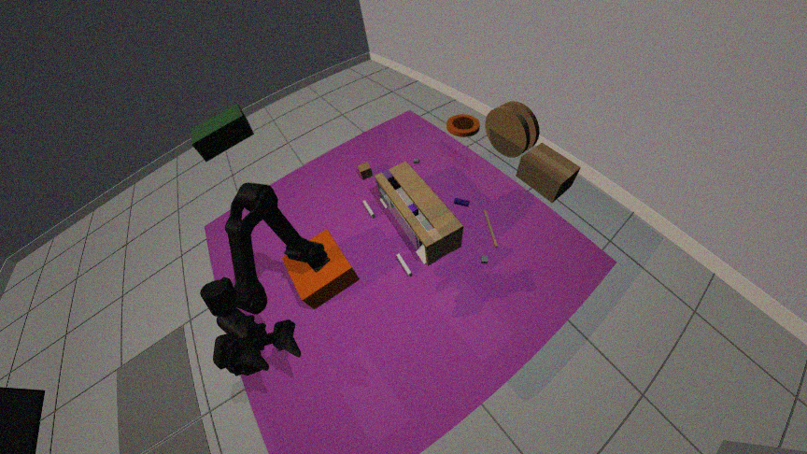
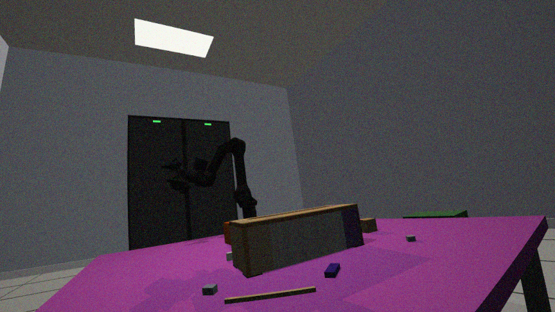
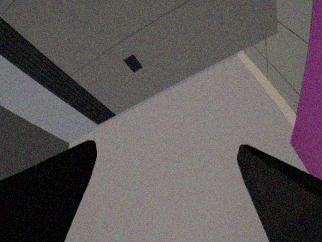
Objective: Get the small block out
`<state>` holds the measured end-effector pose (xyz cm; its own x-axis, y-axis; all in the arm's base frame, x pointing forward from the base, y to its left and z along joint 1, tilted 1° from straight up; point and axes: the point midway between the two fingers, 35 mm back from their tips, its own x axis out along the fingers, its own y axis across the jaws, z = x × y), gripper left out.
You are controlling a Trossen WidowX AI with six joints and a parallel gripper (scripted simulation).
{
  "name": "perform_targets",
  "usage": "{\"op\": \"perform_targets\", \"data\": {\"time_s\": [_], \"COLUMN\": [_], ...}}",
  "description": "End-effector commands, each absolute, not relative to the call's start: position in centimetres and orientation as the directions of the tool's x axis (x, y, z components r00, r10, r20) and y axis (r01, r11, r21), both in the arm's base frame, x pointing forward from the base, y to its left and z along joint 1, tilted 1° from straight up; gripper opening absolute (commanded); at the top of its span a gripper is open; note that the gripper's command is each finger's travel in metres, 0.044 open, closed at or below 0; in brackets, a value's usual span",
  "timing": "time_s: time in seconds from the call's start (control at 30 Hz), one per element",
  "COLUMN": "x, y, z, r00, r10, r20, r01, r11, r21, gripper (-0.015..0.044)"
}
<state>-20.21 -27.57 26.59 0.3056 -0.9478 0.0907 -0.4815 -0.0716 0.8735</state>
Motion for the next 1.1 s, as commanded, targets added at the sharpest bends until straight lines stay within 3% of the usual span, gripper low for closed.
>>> {"op": "perform_targets", "data": {"time_s": [0.0,0.37,0.67,1.07], "x": [-20.2,-16.1,-5.8,9.0], "y": [-27.6,-34.9,-42.9,-45.2], "z": [26.6,25.9,23.6,19.9], "r00": [0.306,0.365,0.484,0.611], "r10": [-0.948,-0.926,-0.875,-0.744], "r20": [0.091,0.099,-0.027,-0.270], "r01": [-0.480,-0.322,-0.027,0.424], "r11": [-0.071,-0.026,-0.046,0.019], "r21": [0.874,0.946,0.999,0.906], "gripper": [0.0400,0.0400,0.0400,0.0400]}}
